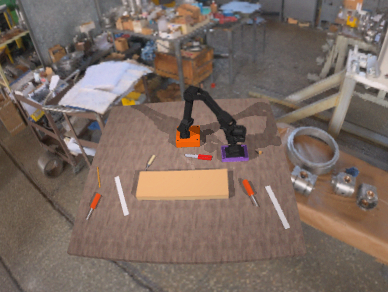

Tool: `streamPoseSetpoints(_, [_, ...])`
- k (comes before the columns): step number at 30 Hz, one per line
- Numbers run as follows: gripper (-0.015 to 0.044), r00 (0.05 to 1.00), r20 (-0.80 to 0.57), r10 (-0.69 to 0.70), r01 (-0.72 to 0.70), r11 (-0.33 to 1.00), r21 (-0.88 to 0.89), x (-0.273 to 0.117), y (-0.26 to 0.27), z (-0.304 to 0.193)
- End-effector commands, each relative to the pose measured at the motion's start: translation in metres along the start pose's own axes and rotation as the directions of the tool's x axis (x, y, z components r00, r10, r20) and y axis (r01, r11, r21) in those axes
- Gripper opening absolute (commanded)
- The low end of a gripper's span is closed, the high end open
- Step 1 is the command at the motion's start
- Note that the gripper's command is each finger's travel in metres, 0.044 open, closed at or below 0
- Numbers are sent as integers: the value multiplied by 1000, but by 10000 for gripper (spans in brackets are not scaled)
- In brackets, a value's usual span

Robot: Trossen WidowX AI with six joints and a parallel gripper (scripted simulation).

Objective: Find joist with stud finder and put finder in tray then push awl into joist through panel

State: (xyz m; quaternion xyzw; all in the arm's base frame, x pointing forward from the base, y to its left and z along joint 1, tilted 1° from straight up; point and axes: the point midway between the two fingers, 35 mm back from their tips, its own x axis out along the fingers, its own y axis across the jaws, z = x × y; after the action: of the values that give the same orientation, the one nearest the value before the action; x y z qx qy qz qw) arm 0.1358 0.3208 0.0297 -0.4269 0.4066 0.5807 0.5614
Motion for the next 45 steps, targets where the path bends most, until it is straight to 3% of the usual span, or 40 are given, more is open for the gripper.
streamPoseSetpoints(1, [0,1000,2,-6,6,1000,6,5,-1,-1])
streamPoseSetpoints(3, [0,1000,2,-6,6,1000,6,6,-1,-1])
streamPoseSetpoints(15, [315,1000,-2,1,-1,1000,0,4,0,-2])
streamPoseSetpoints(20, [440,1000,-1,0,0,1000,0,-30,-2,12])
streamPoseSetpoints(24, [440,1000,0,0,0,1000,0,-85,0,24])
streamPoseSetpoints(29, [440,1000,-4,-29,29,997,68,-74,-24,10])
streamPoseSetpoints(37, [440,988,-107,-110,145,896,419,-90,-117,-95])
streamPoseSetpoints(45, [440,969,-213,-122,239,669,704,-115,-156,-221])
